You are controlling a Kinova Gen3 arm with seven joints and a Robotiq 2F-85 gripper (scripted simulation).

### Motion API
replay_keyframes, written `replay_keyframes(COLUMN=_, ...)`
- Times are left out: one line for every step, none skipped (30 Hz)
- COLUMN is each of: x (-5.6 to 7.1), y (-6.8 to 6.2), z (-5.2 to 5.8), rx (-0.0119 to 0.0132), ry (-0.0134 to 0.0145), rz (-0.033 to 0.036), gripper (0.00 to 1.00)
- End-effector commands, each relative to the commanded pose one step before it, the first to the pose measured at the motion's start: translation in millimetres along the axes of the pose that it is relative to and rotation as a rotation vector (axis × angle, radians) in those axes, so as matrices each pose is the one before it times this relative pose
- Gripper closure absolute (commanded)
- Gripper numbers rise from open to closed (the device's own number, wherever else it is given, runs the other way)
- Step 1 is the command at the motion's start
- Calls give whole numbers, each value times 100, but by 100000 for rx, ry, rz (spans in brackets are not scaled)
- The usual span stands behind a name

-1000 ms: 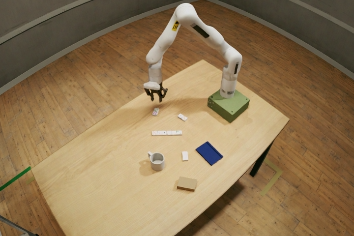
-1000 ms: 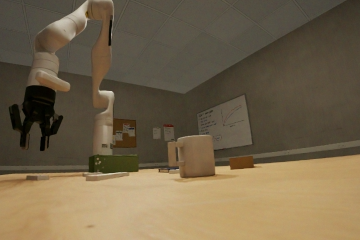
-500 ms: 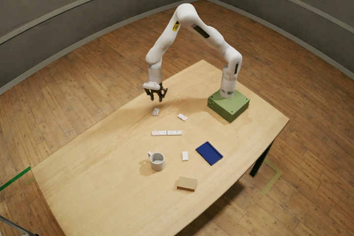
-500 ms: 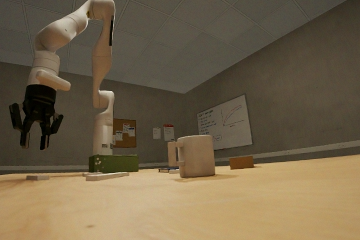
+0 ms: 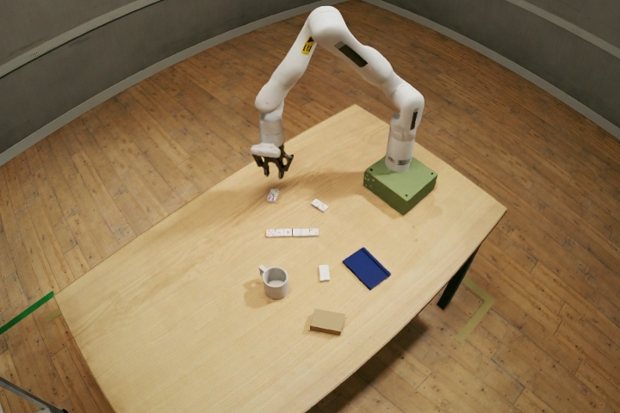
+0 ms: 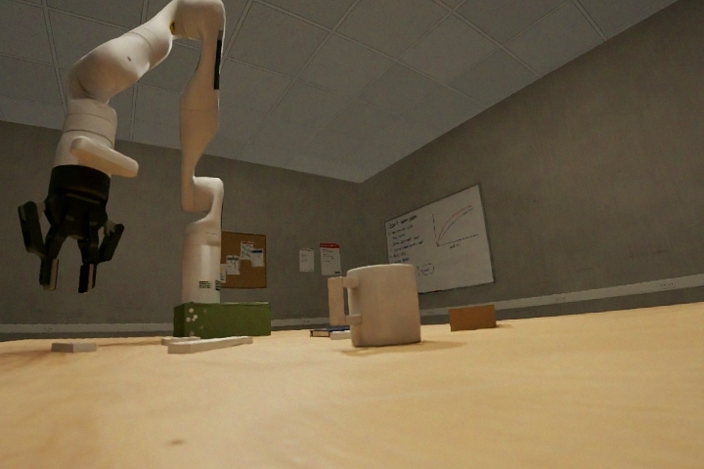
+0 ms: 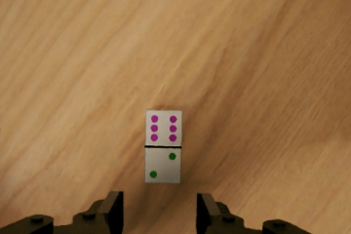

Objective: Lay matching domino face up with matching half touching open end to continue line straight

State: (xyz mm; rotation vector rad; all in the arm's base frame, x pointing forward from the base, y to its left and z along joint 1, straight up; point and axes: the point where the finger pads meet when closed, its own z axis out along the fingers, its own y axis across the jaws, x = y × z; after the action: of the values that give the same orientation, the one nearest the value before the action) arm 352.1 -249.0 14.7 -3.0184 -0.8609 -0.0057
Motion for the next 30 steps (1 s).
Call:
replay_keyframes(x=520, y=43, z=-15, rx=-148, ry=119, rz=-82, gripper=51)
replay_keyframes(x=463, y=-12, z=50, rx=-2, ry=8, rz=-94, gripper=51)
replay_keyframes(x=514, y=-19, z=55, rx=-2, ry=9, rz=-106, gripper=51)
replay_keyframes(x=466, y=-23, z=50, rx=-2, ry=8, rz=-97, gripper=51)
replay_keyframes(x=334, y=-20, z=36, rx=-1, ry=6, rz=-70, gripper=51)
replay_keyframes(x=162, y=-10, z=17, rx=0, ry=3, rz=-34, gripper=51)
replay_keyframes(x=29, y=-2, z=3, rx=0, ry=0, rz=-6, gripper=51)
replay_keyframes(x=0, y=0, z=0, rx=0, ry=0, rz=0, gripper=51)
replay_keyframes(x=0, y=0, z=0, rx=0, ry=0, rz=0, gripper=51)
replay_keyframes(x=0, y=0, z=0, rx=0, ry=0, rz=0, gripper=51)
replay_keyframes(x=0, y=0, z=0, rx=0, ry=0, rz=0, gripper=51)
replay_keyframes(x=0, y=0, z=0, rx=0, ry=0, rz=0, gripper=51)
replay_keyframes(x=0, y=0, z=0, rx=0, ry=0, rz=0, gripper=51)
replay_keyframes(x=0, y=0, z=0, rx=0, ry=0, rz=0, gripper=51)
replay_keyframes(x=0, y=0, z=0, rx=0, ry=0, rz=0, gripper=51)
replay_keyframes(x=0, y=0, z=0, rx=0, ry=0, rz=0, gripper=51)
replay_keyframes(x=0, y=0, z=0, rx=0, ry=0, rz=0, gripper=51)
replay_keyframes(x=0, y=0, z=0, rx=0, ry=0, rz=0, gripper=51)
replay_keyframes(x=0, y=0, z=0, rx=0, ry=0, rz=0, gripper=51)
replay_keyframes(x=0, y=0, z=0, rx=0, ry=0, rz=0, gripper=51)
replay_keyframes(x=0, y=0, z=0, rx=0, ry=0, rz=0, gripper=51)
replay_keyframes(x=0, y=0, z=0, rx=0, ry=0, rz=0, gripper=51)
replay_keyframes(x=0, y=0, z=0, rx=0, ry=0, rz=0, gripper=51)
replay_keyframes(x=0, y=0, z=0, rx=0, ry=0, rz=0, gripper=51)
replay_keyframes(x=0, y=0, z=0, rx=0, ry=0, rz=0, gripper=51)
replay_keyframes(x=0, y=0, z=0, rx=0, ry=0, rz=0, gripper=51)
replay_keyframes(x=0, y=0, z=0, rx=0, ry=0, rz=0, gripper=51)
replay_keyframes(x=0, y=0, z=0, rx=0, ry=0, rz=0, gripper=51)
replay_keyframes(x=0, y=0, z=0, rx=0, ry=0, rz=0, gripper=51)
replay_keyframes(x=0, y=0, z=0, rx=0, ry=0, rz=0, gripper=51)
